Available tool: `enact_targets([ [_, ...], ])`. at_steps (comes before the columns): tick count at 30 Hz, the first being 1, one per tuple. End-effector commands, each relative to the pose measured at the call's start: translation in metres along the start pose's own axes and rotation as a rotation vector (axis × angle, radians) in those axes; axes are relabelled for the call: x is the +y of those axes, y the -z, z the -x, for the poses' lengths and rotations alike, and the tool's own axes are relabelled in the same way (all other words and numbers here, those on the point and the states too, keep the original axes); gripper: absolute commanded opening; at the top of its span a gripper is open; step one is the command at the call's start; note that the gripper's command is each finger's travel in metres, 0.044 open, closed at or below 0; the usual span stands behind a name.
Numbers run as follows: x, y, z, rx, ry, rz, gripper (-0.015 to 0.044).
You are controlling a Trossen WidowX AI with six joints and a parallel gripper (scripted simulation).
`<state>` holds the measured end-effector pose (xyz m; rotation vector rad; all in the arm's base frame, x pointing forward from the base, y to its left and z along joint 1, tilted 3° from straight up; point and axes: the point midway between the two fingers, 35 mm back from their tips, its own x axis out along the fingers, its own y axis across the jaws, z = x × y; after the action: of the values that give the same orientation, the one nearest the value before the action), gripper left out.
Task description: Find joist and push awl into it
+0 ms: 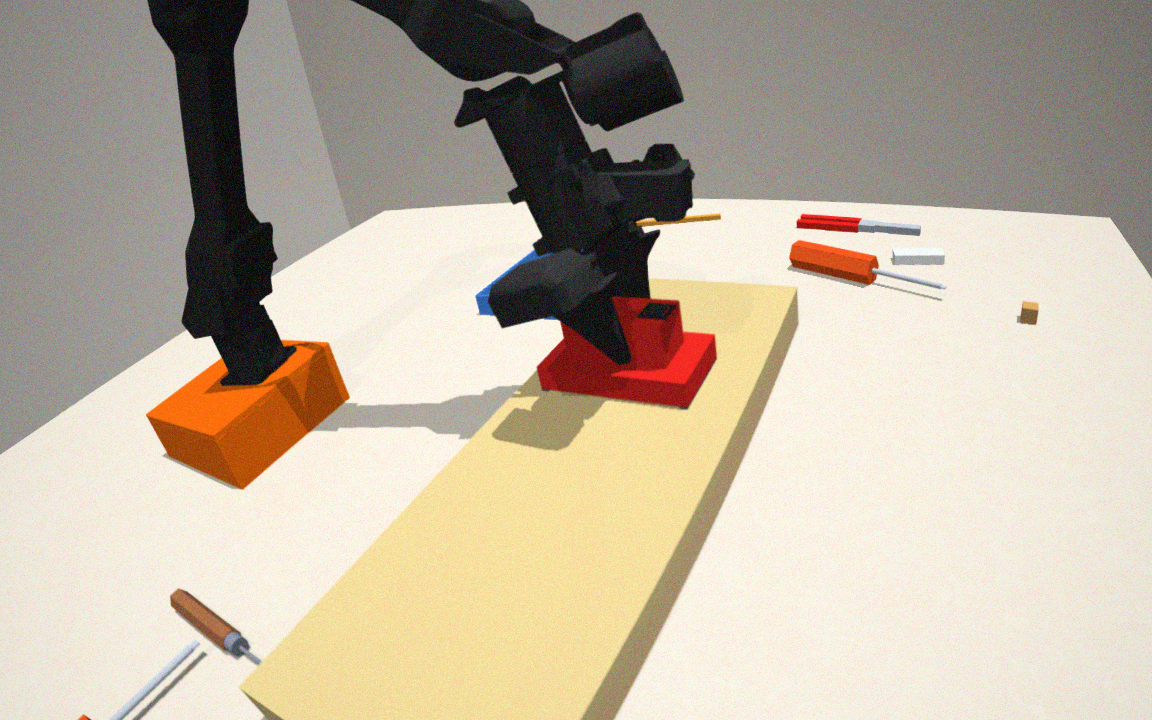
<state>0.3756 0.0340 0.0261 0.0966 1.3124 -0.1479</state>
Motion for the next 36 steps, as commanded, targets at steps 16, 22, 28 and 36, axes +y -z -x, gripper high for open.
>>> enact_targets([
  [16,-0.031,0.001,0.0,0.001,0.004,0.0,0.0],
  [22,-0.04,0.001,0.0,0.001,0.004,0.0,0.0],
  [28,-0.049,0.001,0.0,0.001,0.005,0.0,0.0],
  [36,-0.061,0.001,0.0,0.001,0.006,0.0,0.0],
])
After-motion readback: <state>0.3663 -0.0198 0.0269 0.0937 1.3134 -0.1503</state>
